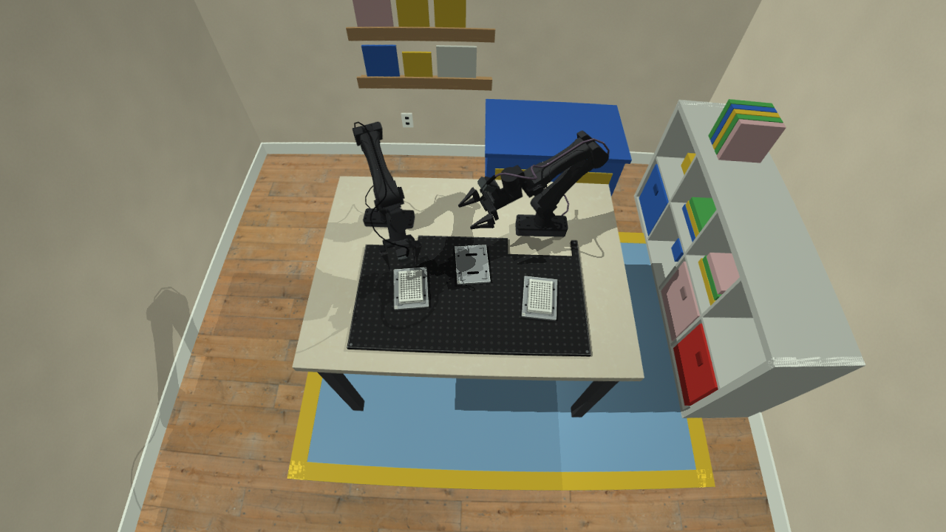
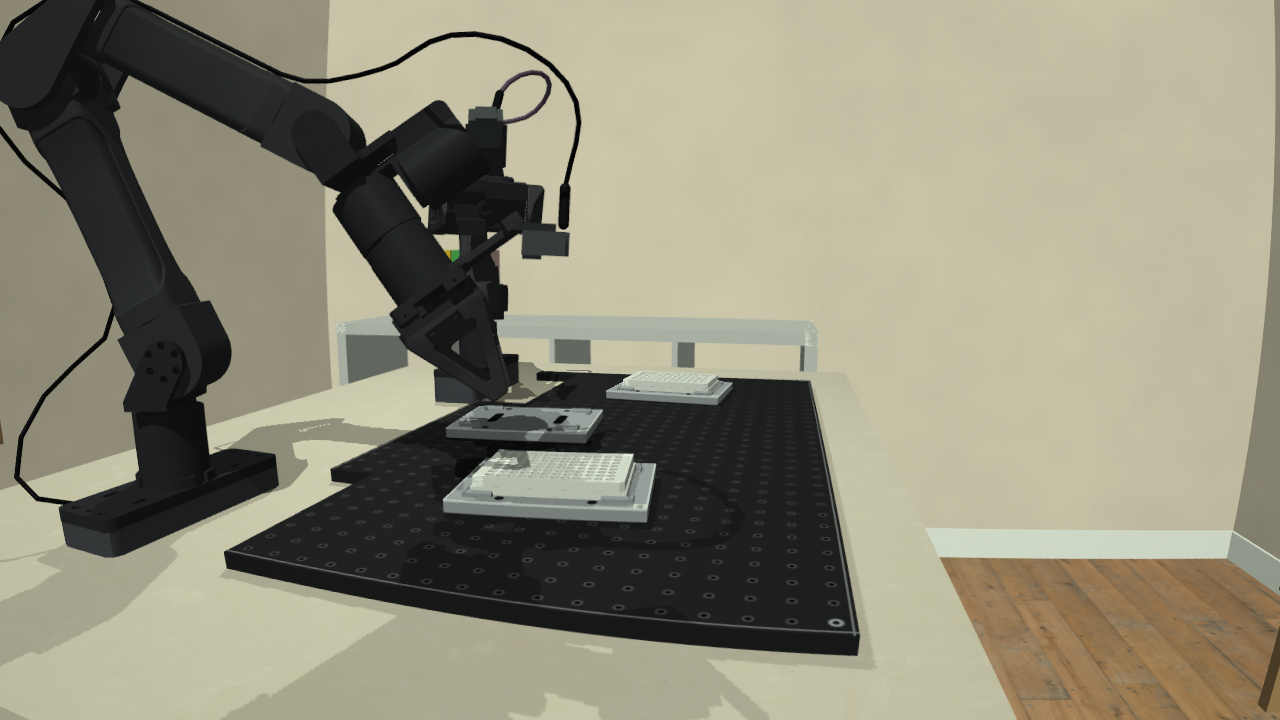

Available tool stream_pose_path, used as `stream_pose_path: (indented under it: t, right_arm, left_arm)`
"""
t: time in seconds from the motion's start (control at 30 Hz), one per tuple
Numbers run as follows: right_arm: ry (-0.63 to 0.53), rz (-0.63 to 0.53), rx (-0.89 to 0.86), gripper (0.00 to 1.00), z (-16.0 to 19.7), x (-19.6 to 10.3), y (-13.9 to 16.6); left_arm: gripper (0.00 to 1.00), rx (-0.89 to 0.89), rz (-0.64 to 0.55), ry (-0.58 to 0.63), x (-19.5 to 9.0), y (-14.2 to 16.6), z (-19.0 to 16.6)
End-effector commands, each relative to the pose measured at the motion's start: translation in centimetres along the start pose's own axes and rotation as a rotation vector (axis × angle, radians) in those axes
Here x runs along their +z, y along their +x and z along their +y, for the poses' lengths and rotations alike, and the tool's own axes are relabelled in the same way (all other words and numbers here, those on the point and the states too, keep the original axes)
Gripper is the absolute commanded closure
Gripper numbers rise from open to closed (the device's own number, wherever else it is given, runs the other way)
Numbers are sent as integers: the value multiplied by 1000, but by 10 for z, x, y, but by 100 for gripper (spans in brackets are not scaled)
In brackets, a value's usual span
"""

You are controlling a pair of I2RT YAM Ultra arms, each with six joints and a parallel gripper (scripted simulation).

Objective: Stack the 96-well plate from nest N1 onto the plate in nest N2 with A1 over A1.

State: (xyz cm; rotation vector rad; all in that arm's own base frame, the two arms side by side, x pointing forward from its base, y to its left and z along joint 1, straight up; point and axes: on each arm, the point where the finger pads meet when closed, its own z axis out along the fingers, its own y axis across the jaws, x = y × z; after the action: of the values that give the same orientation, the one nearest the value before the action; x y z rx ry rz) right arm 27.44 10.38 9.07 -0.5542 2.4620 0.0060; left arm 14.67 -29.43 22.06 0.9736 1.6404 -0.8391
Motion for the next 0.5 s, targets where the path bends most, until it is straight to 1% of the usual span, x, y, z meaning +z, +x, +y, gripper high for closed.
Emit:
stream_pose_path:
  t: [0.0, 0.07, 0.2, 0.27, 0.47]
  right_arm:
    - [-9, 90, 53, 0, 3, -2, 2]
    - [-23, 183, 91, 0, 7, 1, 6]
    - [-28, 328, 160, 0, 6, 7, 1]
    - [-28, 328, 160, 0, 6, 7, 1]
    - [-39, 495, 233, 0, 9, 19, -11]
  left_arm:
    - [0, -3, -28, 0, -5, -7, -2]
    - [0, -3, -28, 0, -5, -7, -2]
    - [0, -3, -28, 0, -5, -7, -2]
    - [0, -3, -28, 0, -5, -7, -2]
    - [0, -3, -28, 0, -5, -7, -2]
